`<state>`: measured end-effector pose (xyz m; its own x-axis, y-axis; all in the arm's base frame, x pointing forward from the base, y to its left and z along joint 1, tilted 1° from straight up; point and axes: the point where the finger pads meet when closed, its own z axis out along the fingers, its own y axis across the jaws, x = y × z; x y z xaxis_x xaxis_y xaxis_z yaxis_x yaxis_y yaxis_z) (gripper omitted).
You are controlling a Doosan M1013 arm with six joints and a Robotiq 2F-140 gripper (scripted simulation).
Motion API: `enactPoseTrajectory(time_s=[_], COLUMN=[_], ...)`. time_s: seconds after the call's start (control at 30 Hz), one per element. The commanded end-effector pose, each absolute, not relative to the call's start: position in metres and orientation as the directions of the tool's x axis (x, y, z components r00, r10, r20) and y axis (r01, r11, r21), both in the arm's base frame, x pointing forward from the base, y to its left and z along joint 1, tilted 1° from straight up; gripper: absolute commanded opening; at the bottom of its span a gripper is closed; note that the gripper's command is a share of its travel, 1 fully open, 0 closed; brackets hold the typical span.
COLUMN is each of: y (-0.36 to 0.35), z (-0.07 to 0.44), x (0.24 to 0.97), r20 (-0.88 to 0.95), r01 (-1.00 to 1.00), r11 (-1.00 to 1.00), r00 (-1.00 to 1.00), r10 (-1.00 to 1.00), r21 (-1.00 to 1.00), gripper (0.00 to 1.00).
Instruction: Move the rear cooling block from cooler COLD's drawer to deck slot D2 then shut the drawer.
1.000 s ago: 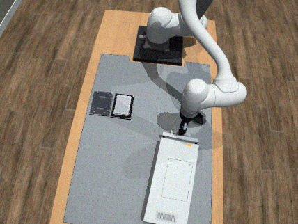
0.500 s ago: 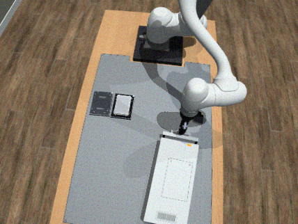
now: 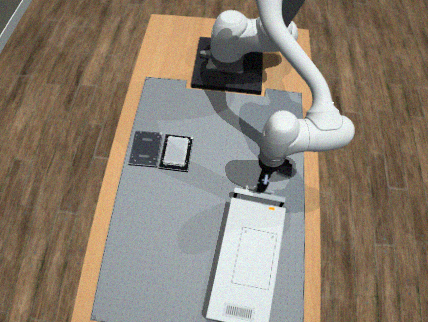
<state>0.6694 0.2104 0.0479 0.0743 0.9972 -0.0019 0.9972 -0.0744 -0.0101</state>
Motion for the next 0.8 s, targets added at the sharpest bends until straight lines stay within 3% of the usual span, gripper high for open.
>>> enactPoseTrajectory(time_s=[0.0,0.77], y=[0.2107,0.2114], z=[0.0490,0.0490], x=[0.6688,0.6598], r20=[-0.001,-0.001], r01=[0.997,0.997], r11=[-0.075,-0.075], r00=[0.075,0.075], r10=[0.997,0.997], r21=[-0.009,-0.009], gripper=[0.34,0.34])
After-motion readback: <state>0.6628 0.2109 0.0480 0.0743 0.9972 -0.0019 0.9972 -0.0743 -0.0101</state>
